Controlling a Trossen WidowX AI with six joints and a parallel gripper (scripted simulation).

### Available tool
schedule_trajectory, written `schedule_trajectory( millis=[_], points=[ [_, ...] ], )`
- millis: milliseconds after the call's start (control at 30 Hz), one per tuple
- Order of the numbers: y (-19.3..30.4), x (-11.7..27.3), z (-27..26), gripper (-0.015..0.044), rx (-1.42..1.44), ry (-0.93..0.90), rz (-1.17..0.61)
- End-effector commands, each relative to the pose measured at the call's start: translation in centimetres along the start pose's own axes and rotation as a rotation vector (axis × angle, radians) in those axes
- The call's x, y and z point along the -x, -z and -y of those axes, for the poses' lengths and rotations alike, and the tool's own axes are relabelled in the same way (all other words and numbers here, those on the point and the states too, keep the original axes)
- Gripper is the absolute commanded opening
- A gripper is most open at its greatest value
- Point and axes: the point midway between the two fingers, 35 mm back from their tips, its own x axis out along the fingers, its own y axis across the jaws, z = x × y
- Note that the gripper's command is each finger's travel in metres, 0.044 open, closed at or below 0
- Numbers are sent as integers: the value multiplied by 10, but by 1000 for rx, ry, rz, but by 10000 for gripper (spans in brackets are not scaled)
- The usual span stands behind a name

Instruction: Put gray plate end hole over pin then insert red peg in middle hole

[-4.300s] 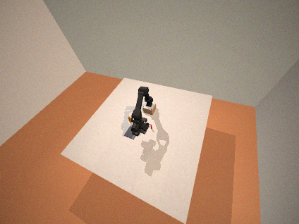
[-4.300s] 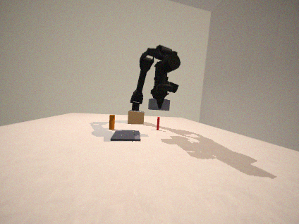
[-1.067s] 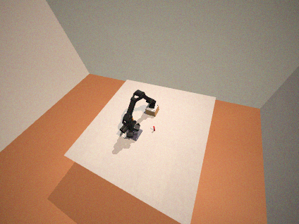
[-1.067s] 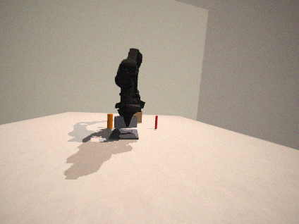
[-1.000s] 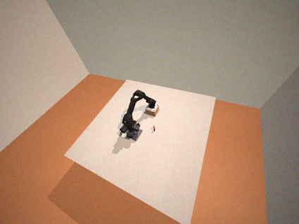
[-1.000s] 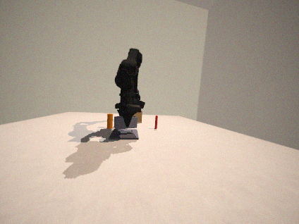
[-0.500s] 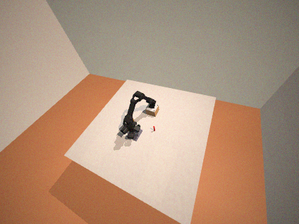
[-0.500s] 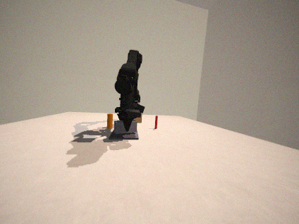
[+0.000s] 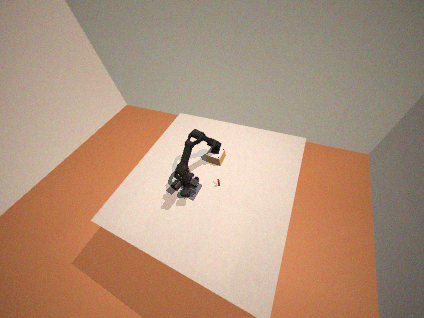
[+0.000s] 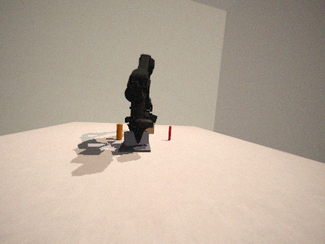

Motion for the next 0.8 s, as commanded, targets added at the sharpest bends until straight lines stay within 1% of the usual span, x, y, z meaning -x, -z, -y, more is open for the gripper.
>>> schedule_trajectory(
  millis=[0,200,367,433,567,600,667,767],
  points=[
    [0,1,0,289,0,1,-1],
    [0,1,0,440,0,1,-1],
    [0,3,1,440,0,1,-1],
    [2,24,4,440,0,0,-1],
    [2,93,4,440,1,-4,-2],
    [1,105,3,440,2,-4,-2],
    [0,118,1,440,2,-5,-2],
    [0,118,3,440,2,-5,-2]
  ],
)
